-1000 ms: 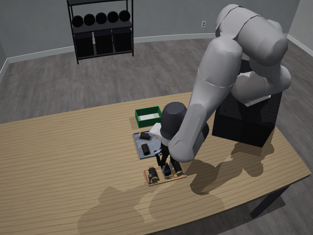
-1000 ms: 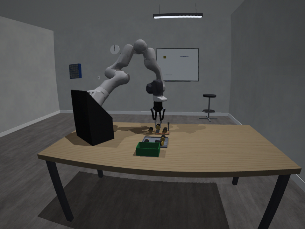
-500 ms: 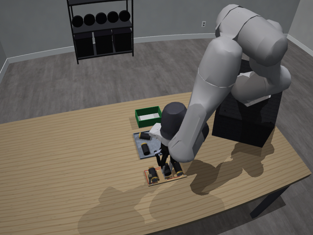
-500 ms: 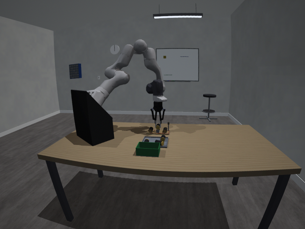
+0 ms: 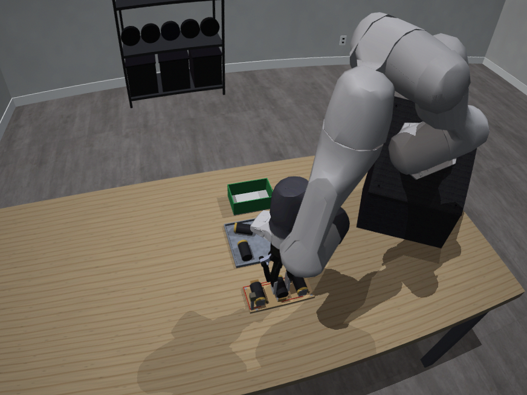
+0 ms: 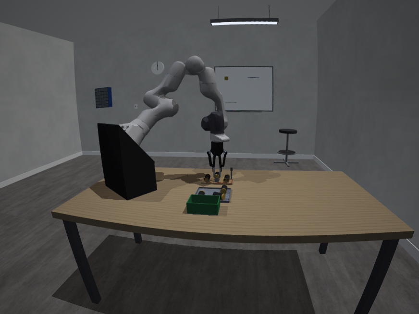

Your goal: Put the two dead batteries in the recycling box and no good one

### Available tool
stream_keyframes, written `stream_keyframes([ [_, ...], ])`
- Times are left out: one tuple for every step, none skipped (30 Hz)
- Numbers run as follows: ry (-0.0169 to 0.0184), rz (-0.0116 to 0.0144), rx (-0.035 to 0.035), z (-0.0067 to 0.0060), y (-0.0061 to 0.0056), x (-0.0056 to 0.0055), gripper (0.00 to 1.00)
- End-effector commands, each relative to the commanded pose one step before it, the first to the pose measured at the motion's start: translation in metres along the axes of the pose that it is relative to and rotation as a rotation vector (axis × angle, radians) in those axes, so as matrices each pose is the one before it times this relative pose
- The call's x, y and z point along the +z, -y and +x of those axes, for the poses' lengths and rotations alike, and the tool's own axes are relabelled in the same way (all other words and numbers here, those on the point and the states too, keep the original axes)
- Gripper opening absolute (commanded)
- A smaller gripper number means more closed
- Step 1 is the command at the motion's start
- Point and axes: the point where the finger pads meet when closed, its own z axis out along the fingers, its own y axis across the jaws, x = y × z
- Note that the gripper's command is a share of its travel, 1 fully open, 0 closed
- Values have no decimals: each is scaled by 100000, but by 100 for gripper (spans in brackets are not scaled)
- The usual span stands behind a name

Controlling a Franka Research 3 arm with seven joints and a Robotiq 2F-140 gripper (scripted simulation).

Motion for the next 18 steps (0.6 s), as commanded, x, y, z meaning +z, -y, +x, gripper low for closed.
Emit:
stream_keyframes([
  [-562, 977, -1812, 65, 350, 487, 16],
  [-1, 1, -1, 0, 0, 165, 16],
  [0, 0, 0, 0, 0, 0, 16],
  [0, 0, 0, 0, 0, 0, 16],
  [2, -1, 2, 0, 0, 154, 16],
  [-1, 1, -1, 0, 0, 141, 16],
  [-2, 1, -2, 0, 0, 126, 16],
  [2, -1, 2, 0, 0, 110, 16],
  [1, 0, 1, 0, 0, 93, 16],
  [0, 0, 0, 0, 0, 75, 16],
  [-1, 1, -1, 0, 0, 58, 16],
  [-1, 1, -1, 0, 0, 42, 16],
  [-1, 0, -1, 0, 0, 27, 16],
  [0, 0, 0, 0, 0, 15, 16],
  [0, 0, 0, 0, 0, 6, 16],
  [0, 0, 0, 0, 0, 1, 16],
  [0, 0, 0, 0, 0, 0, 16],
  [0, 0, 0, 0, 0, 0, 16],
])
